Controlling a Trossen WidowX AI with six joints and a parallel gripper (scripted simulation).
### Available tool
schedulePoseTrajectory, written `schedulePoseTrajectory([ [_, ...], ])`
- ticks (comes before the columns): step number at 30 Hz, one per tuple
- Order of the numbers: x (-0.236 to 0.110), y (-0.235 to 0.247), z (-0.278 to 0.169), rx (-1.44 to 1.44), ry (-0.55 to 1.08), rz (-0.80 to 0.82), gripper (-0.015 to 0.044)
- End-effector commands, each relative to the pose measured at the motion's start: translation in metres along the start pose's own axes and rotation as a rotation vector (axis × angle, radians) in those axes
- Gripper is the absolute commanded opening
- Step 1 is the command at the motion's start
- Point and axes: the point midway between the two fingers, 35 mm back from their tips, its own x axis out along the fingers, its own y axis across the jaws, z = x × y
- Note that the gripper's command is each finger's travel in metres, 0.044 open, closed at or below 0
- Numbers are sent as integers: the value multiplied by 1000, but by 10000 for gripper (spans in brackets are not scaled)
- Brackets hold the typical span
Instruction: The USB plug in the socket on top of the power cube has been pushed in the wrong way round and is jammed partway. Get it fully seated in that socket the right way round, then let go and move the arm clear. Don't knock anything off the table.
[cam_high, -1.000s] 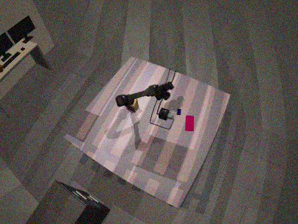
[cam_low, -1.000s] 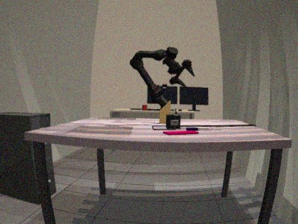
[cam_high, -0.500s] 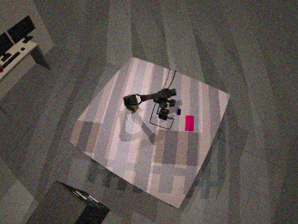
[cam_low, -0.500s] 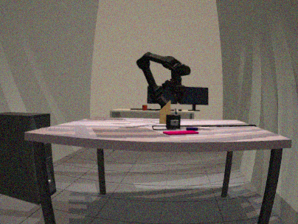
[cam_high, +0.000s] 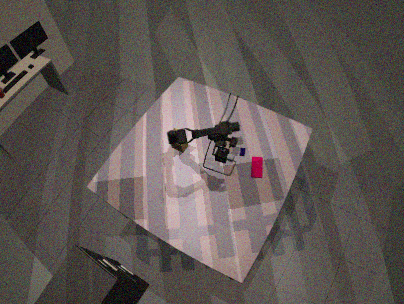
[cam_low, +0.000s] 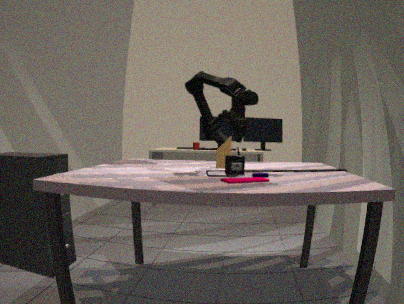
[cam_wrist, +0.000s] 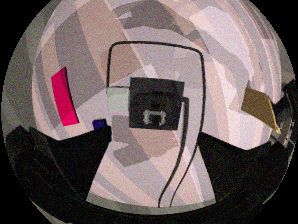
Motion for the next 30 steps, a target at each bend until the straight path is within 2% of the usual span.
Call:
schedulePoseTrajectory([
  [1,5,0,1,2,-7,-2,440],
  [30,28,-1,2,2,-8,-2,440],
])
